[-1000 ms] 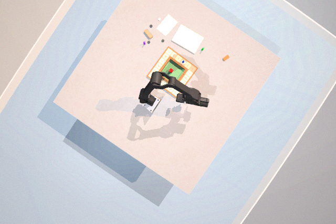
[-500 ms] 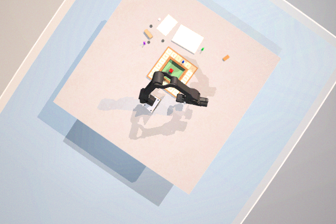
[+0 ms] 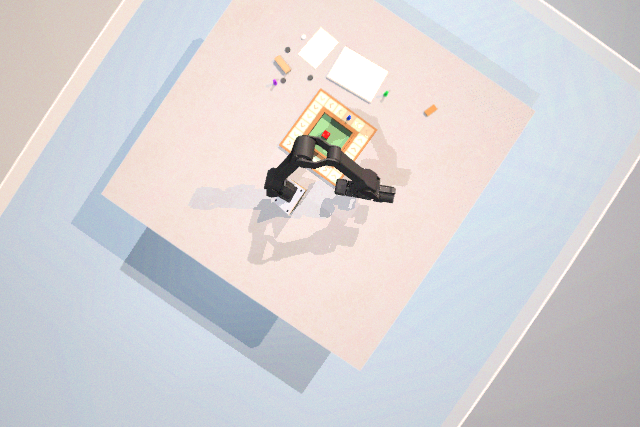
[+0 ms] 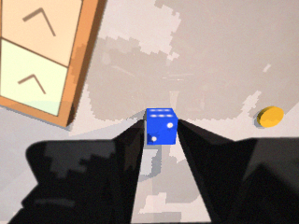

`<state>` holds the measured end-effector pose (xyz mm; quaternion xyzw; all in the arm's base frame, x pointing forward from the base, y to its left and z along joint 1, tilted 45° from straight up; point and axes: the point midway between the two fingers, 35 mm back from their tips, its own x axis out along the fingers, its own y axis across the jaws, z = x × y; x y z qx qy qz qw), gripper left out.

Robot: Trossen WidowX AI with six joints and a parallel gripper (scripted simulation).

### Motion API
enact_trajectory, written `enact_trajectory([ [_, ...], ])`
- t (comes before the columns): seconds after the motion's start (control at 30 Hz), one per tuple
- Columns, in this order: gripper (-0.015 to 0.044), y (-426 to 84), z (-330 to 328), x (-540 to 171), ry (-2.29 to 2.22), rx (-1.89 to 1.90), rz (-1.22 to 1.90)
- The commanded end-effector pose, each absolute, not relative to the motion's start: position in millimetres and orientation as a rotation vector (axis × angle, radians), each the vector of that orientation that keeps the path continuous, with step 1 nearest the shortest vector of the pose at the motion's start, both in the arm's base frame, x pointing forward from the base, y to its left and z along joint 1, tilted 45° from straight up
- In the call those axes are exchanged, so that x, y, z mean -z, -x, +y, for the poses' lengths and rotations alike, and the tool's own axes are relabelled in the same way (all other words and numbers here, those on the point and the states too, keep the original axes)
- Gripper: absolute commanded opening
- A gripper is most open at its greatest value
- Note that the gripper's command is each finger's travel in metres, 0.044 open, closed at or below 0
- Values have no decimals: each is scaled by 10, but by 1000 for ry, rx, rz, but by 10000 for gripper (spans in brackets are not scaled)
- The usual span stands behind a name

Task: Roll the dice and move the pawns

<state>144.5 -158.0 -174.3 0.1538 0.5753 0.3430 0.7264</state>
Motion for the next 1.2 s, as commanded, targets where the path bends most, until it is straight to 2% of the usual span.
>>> enact_trajectory([
  [0.0, 104, -1442, -1562, 1756, -348, -756, 1268],
  [0.13, 78, -1442, -1562, 1756, -348, -756, 1268],
  [0.23, 0, -1457, -1601, 1748, -347, -737, 1269],
  [0.87, 0, -1370, -2339, 867, -347, -752, 1272],
  [1.17, 0, -1454, -2296, 753, -448, -671, 1325],
])
